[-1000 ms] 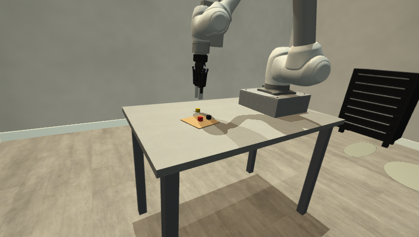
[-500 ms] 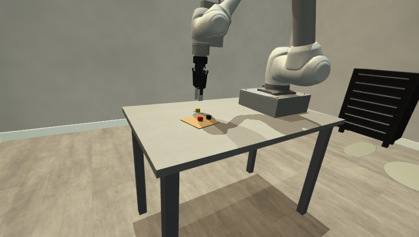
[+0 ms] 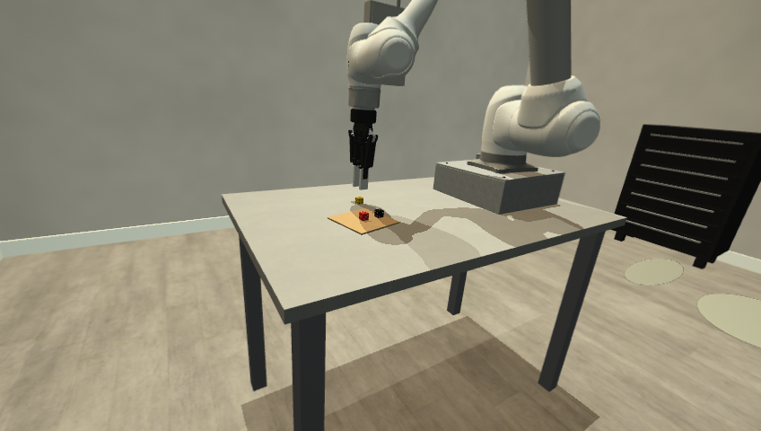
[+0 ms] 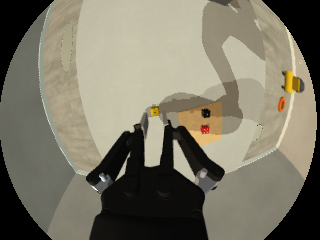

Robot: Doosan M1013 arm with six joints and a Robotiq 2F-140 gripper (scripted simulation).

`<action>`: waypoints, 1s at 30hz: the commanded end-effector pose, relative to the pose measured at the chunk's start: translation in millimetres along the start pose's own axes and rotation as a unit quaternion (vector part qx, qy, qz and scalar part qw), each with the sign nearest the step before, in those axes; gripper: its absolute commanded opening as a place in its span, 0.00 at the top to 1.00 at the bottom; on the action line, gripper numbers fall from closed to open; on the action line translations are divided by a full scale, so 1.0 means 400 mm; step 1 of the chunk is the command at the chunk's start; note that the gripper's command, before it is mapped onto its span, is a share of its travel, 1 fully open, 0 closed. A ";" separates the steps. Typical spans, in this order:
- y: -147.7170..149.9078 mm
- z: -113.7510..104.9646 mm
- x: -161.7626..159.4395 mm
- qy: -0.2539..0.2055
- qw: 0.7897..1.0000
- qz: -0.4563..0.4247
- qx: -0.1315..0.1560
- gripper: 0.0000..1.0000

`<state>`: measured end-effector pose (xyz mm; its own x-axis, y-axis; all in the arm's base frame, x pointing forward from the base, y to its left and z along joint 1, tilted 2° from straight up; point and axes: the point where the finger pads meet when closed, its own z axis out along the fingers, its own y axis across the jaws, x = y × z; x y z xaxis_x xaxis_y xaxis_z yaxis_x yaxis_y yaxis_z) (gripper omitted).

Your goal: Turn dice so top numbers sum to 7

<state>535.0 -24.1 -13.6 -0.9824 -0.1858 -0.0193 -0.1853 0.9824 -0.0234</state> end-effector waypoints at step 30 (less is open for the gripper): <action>-0.002 0.058 0.000 0.000 1.000 0.000 0.000 0.79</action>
<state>535.5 -25.6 -36.9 -0.9824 -0.1858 -0.0194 -0.1853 0.9824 -0.0234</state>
